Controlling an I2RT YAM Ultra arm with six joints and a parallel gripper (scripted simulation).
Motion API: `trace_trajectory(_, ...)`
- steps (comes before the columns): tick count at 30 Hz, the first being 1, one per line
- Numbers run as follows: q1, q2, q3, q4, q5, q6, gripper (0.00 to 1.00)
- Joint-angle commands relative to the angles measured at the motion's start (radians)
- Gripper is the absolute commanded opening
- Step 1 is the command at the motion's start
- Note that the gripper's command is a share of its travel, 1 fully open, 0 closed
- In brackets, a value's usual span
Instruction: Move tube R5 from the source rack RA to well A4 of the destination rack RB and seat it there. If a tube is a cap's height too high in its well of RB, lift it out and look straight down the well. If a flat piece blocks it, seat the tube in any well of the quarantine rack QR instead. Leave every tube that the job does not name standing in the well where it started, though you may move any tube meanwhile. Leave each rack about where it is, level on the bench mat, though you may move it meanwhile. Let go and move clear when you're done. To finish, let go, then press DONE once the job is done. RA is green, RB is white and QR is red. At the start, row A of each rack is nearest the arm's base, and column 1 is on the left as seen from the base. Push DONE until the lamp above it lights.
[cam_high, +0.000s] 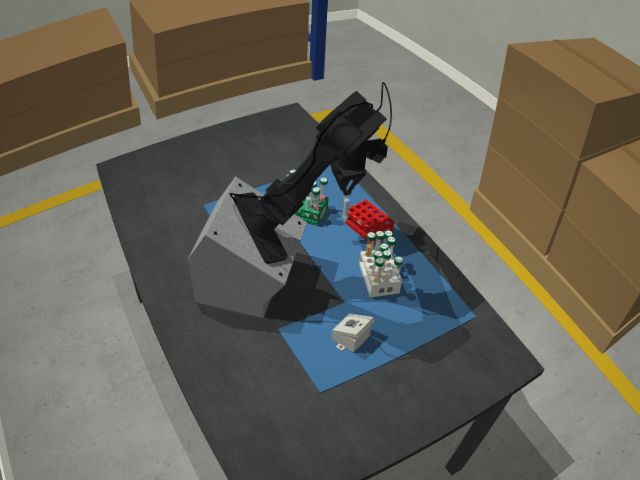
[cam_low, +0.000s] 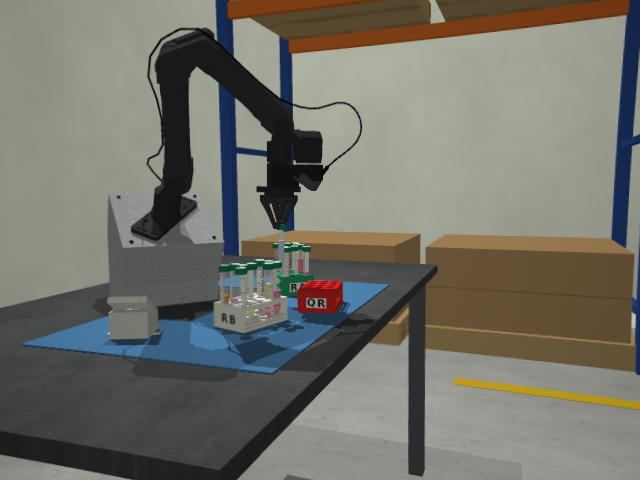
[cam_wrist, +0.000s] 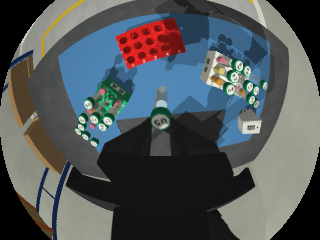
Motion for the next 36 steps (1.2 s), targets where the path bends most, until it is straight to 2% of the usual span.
trace_trajectory(1,0.054,0.003,-0.025,0.017,0.016,0.03,0.0)
trace_trajectory(21,0.272,0.09,-0.083,0.017,0.036,0.279,0.0)
trace_trajectory(36,0.43,0.186,-0.047,0.035,0.03,0.462,0.0)
